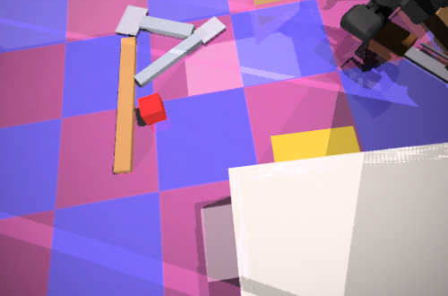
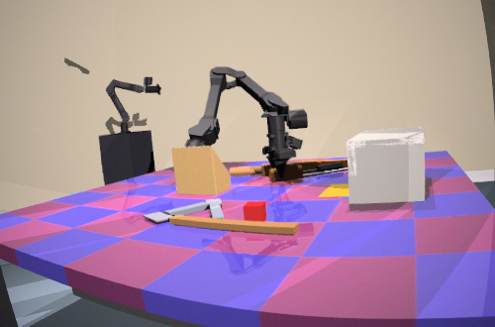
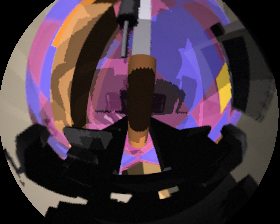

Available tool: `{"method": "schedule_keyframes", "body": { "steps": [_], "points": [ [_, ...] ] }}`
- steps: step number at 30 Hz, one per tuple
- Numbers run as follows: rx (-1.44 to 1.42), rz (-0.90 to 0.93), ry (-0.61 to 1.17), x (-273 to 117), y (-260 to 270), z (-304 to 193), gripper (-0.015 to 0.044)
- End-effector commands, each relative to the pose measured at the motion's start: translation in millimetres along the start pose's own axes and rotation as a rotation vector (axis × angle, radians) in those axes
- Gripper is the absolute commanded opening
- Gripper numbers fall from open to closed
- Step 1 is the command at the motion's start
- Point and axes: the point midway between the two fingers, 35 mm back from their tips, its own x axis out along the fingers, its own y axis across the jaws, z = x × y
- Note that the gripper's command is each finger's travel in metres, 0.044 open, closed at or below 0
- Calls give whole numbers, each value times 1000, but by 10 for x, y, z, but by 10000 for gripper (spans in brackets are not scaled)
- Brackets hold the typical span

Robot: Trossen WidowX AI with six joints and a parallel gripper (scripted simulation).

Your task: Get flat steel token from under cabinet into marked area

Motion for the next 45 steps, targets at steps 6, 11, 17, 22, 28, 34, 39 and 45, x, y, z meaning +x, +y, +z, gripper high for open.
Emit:
{"method": "schedule_keyframes", "body": {
  "steps": [6,11,17,22,28,34,39,45],
  "points": [
    [-19,2,-6,-10,56,31,0],
    [-19,2,-6,-11,72,37,0],
    [-19,2,-6,-11,90,42,0],
    [-19,2,-6,-11,110,52,0],
    [-19,2,-6,-11,137,64,0],
    [-19,3,-7,-12,161,78,0],
    [-19,3,-7,-12,181,87,0],
    [-19,3,-7,-13,208,103,0]
  ]
}}
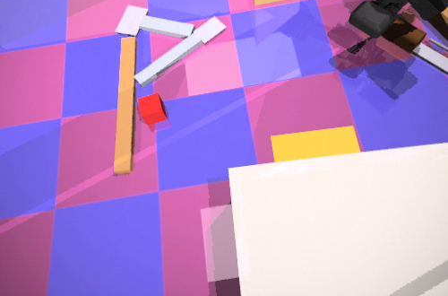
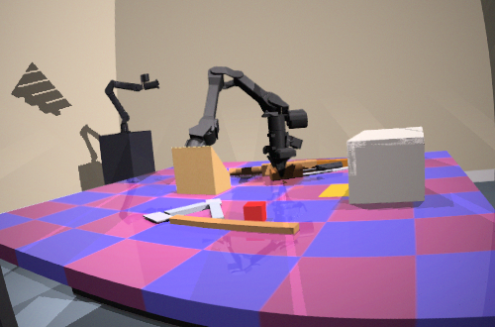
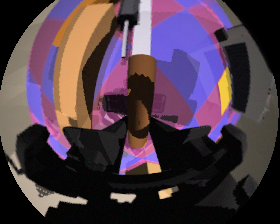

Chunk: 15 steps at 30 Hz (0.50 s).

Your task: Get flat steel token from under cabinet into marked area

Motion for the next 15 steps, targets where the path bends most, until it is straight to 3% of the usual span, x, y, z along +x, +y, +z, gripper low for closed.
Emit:
{"method": "schedule_keyframes", "body": {
  "steps": [1,15],
  "points": [
    [-17,2,-6,-11,42,36,0],
    [-17,2,-7,-11,81,56,0]
  ]
}}
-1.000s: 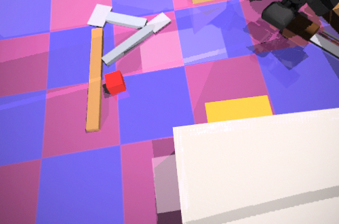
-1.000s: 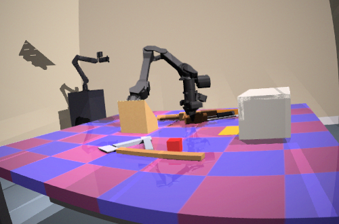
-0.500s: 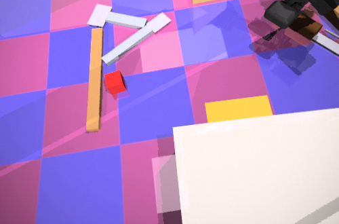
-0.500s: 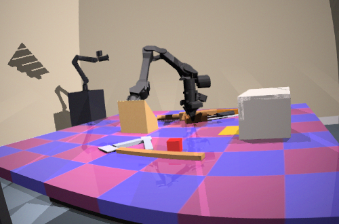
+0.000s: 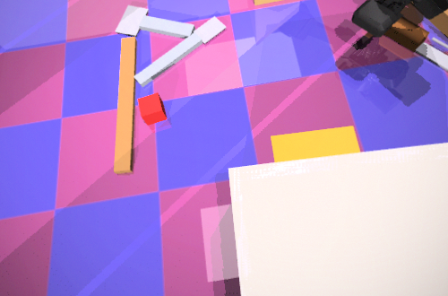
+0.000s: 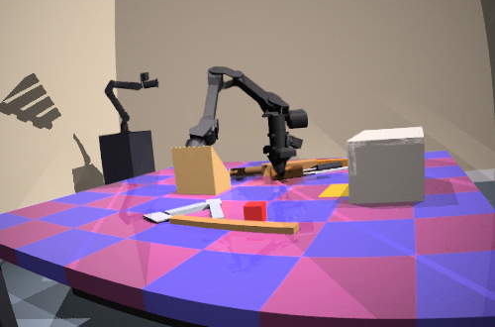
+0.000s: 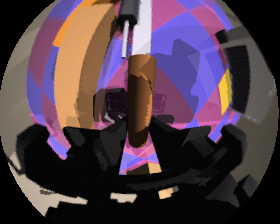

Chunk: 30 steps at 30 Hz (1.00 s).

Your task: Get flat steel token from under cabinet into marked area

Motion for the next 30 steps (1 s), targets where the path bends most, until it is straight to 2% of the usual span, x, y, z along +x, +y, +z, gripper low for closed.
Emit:
{"method": "schedule_keyframes", "body": {
  "steps": [1,30],
  "points": [
    [-16,2,-6,-11,35,32,0],
    [-10,2,-7,-13,160,137,0]
  ]
}}
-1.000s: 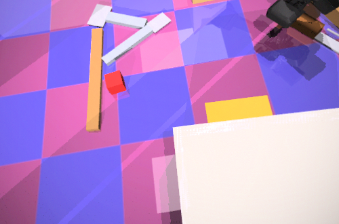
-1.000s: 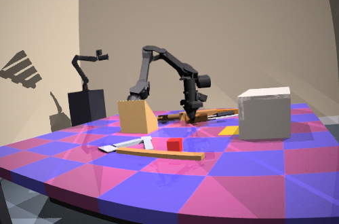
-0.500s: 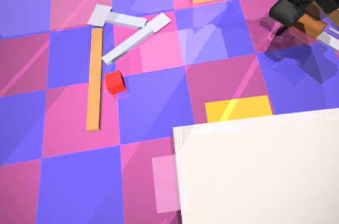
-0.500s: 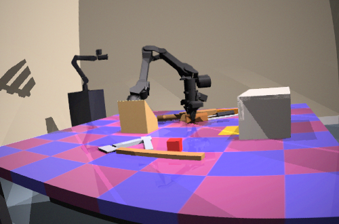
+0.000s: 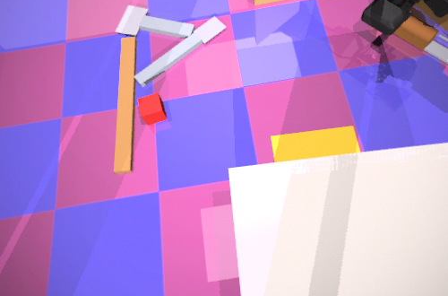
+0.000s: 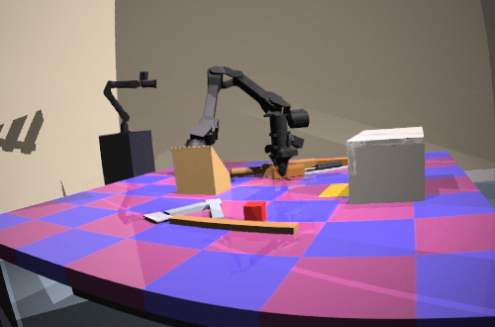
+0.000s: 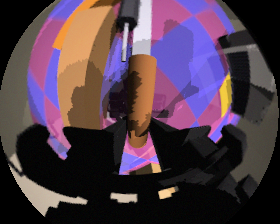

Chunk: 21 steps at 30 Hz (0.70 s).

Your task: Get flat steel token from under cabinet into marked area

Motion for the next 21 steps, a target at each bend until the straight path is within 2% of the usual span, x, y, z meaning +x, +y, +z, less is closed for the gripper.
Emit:
{"method": "schedule_keyframes", "body": {
  "steps": [1,21],
  "points": [
    [-6,2,-7,-11,28,36,0],
    [147,2,-7,-11,35,44,0]
  ]
}}
